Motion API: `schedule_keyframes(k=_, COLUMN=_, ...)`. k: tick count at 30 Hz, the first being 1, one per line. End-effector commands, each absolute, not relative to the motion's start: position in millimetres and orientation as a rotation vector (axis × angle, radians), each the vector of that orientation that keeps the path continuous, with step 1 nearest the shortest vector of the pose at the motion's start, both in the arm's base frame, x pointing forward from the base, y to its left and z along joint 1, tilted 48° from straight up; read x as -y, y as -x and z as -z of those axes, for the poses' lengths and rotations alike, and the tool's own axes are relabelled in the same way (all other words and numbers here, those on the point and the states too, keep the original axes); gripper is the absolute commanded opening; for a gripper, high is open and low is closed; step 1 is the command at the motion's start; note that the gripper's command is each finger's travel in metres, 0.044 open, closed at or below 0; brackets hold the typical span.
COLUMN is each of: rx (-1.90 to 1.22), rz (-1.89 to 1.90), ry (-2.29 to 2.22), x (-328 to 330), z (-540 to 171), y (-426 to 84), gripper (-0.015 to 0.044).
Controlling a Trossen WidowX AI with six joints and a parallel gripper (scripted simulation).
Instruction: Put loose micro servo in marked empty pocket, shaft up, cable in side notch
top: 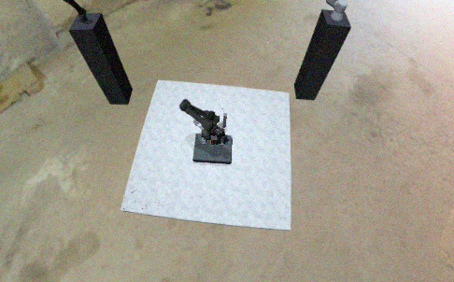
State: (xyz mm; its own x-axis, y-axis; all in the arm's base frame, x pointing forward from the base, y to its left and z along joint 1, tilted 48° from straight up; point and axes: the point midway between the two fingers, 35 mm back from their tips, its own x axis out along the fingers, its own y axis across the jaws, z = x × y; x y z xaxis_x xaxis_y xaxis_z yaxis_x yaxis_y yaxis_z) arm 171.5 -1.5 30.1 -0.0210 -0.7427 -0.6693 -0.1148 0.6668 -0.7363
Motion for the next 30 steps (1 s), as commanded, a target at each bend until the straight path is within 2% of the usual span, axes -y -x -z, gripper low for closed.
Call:
schedule_keyframes(k=1, rx=-1.534, rz=0.579, ry=0.729, x=-10.0, z=-39.5, y=-172.6, gripper=0.0187)
schedule_keyframes(k=9, rx=-1.534, rz=0.580, ry=0.729, x=-23.3, z=-51.1, y=-174.6, gripper=0.0187)
schedule_keyframes(k=13, rx=-1.528, rz=0.574, ry=0.733, x=-28.2, z=-55.1, y=-188.3, gripper=0.0292)
schedule_keyframes(k=19, rx=-1.529, rz=0.576, ry=0.728, x=-51.1, z=-76.5, y=-238.5, gripper=0.0440)
schedule_keyframes(k=24, rx=-1.530, rz=0.579, ry=0.726, x=-65.3, z=-94.0, y=-278.5, gripper=0.0440)
schedule_keyframes(k=30, rx=-1.527, rz=0.576, ry=0.726, x=-68.0, z=-97.3, y=-283.5, gripper=0.0440)
